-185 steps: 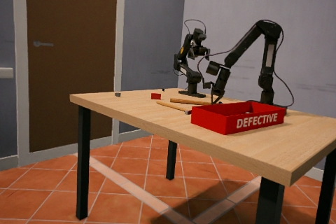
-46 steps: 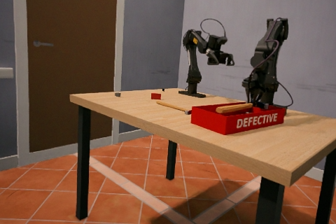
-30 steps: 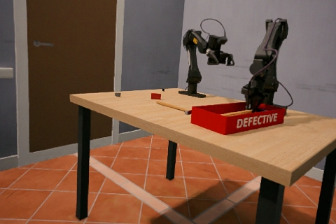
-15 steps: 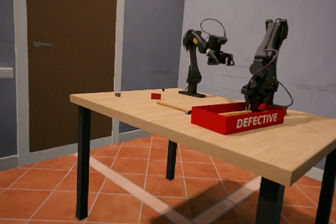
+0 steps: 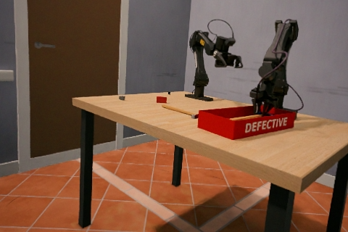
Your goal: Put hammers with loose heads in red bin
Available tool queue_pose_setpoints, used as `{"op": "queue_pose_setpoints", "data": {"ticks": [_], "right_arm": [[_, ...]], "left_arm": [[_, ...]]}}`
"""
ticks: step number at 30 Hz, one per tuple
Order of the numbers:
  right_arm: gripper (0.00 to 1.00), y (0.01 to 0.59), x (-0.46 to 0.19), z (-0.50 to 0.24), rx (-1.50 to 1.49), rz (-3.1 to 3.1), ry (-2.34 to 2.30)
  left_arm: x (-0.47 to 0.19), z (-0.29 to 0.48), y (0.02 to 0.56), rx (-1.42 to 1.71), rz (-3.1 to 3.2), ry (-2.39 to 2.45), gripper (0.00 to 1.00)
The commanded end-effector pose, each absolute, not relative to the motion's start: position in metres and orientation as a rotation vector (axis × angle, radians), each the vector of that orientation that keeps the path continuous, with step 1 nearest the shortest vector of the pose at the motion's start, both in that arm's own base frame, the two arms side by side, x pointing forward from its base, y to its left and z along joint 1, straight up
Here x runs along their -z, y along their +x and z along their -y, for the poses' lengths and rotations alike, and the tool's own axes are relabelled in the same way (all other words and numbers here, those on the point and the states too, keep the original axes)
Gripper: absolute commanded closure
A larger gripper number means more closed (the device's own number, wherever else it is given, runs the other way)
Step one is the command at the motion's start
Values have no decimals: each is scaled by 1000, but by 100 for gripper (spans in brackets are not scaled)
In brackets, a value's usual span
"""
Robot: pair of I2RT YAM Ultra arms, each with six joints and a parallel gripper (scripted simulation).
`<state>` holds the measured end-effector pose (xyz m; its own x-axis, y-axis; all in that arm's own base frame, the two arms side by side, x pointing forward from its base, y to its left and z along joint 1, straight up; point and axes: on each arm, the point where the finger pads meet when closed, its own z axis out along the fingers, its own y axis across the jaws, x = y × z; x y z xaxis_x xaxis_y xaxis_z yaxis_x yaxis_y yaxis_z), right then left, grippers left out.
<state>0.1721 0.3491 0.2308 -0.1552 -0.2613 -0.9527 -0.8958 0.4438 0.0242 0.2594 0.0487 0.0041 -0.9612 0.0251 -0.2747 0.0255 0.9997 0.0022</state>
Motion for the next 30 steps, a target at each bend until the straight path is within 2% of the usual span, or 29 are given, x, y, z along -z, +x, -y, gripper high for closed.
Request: {"op": "queue_pose_setpoints", "data": {"ticks": [1,2,3,22,25,26,30], "right_arm": [[0,174,-235,-349,-777,-1659,-1008],[0,174,-235,-349,-777,-1659,-1008],[0,174,-235,-349,-777,-1659,-1008],[0,174,-235,-349,-777,-1659,-1008],[0,174,-235,-349,-777,-1659,-1008],[0,174,-235,-349,-777,-1659,-1008],[0,174,-235,-349,-777,-1659,-1008]], "left_arm": [[-13,-50,273,-18,-2803,62,55],[-17,-50,275,-17,-2800,53,44],[-19,-48,276,-16,-2795,57,42],[-45,-49,270,-15,-2771,49,42],[-52,-49,267,-13,-2770,51,8],[-58,-49,265,-13,-2770,51,0],[-82,-49,255,-13,-2770,52,0]]}}
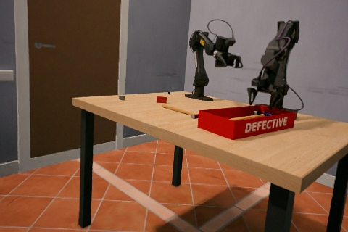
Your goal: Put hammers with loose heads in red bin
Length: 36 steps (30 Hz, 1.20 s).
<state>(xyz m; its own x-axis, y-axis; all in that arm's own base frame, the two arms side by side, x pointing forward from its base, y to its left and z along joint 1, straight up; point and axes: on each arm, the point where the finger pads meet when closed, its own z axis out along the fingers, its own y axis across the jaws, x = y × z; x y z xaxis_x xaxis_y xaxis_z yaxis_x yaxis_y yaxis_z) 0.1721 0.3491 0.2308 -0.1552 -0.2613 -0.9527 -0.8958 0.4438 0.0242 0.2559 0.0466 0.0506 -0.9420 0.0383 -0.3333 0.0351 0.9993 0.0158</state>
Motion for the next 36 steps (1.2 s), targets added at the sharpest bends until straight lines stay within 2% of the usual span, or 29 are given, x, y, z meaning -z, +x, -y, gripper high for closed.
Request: {"op": "queue_pose_setpoints", "data": {"ticks": [1,16,24,26,36], "right_arm": [[0,174,-235,-349,-777,-1659,-1008],[0,185,-220,-349,-718,-1749,-1037],[0,270,-184,-358,-502,-2053,-1004],[0,270,-184,-358,-502,-2053,-1004],[0,377,-129,-355,-326,-2325,-905]], "left_arm": [[-86,-49,253,-14,-2771,52,0],[-70,-53,225,-44,-2833,-101,0],[-87,-52,196,-111,-2734,-263,0],[-87,-52,196,-111,-2734,-263,0],[-101,-51,184,-142,-2646,-326,0]]}}
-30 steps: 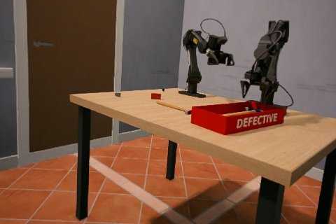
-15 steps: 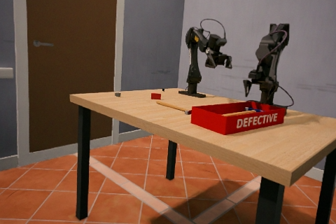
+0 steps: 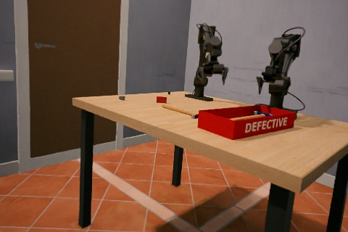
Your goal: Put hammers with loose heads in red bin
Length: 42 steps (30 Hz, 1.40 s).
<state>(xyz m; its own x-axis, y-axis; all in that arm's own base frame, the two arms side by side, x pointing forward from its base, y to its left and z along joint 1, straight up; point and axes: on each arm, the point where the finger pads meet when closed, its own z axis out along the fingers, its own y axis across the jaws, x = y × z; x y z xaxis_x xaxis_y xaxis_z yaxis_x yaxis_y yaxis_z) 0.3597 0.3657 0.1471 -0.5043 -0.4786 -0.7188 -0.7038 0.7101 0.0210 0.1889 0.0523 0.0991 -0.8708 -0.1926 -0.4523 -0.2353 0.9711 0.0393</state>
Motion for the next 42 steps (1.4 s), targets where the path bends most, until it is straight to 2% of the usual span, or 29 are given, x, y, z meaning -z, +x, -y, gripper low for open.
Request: {"op": "queue_pose_setpoints", "data": {"ticks": [1,12,33,42], "right_arm": [[0,386,-123,-353,-313,-2347,-894],[0,425,-101,-346,-282,-2408,-835],[0,423,-100,-347,-275,-2412,-840],[0,435,-135,-323,-247,-2293,-719]], "left_arm": [[-101,-51,184,-142,-2642,-325,0],[-103,-51,187,-140,-2625,-317,0],[-106,-52,191,-140,-2624,-316,0],[-106,-52,191,-137,-2623,-318,0]]}}
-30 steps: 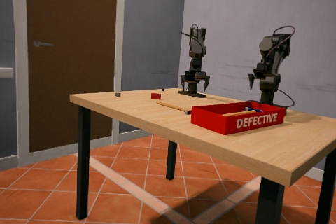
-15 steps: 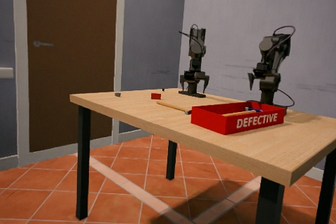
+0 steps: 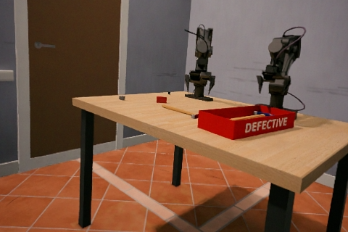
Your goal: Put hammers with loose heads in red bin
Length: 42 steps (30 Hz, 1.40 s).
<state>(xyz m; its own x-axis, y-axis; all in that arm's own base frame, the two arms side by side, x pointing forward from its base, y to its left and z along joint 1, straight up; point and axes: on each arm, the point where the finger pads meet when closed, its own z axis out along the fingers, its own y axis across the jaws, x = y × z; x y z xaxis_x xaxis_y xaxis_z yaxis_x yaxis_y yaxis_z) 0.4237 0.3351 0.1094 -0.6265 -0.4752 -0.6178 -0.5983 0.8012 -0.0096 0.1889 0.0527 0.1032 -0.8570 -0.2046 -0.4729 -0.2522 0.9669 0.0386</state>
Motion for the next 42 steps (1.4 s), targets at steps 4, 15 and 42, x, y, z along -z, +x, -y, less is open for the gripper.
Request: {"op": "queue_pose_setpoints", "data": {"ticks": [4,15,42], "right_arm": [[0,430,-173,-281,-199,-2195,-624],[0,406,-277,-162,-131,-1930,-365],[0,380,-413,1,5,-1563,5]], "left_arm": [[-106,-52,191,-137,-2623,-318,0],[-106,-52,191,-137,-2623,-318,0],[-106,-52,191,-137,-2623,-318,0]]}}
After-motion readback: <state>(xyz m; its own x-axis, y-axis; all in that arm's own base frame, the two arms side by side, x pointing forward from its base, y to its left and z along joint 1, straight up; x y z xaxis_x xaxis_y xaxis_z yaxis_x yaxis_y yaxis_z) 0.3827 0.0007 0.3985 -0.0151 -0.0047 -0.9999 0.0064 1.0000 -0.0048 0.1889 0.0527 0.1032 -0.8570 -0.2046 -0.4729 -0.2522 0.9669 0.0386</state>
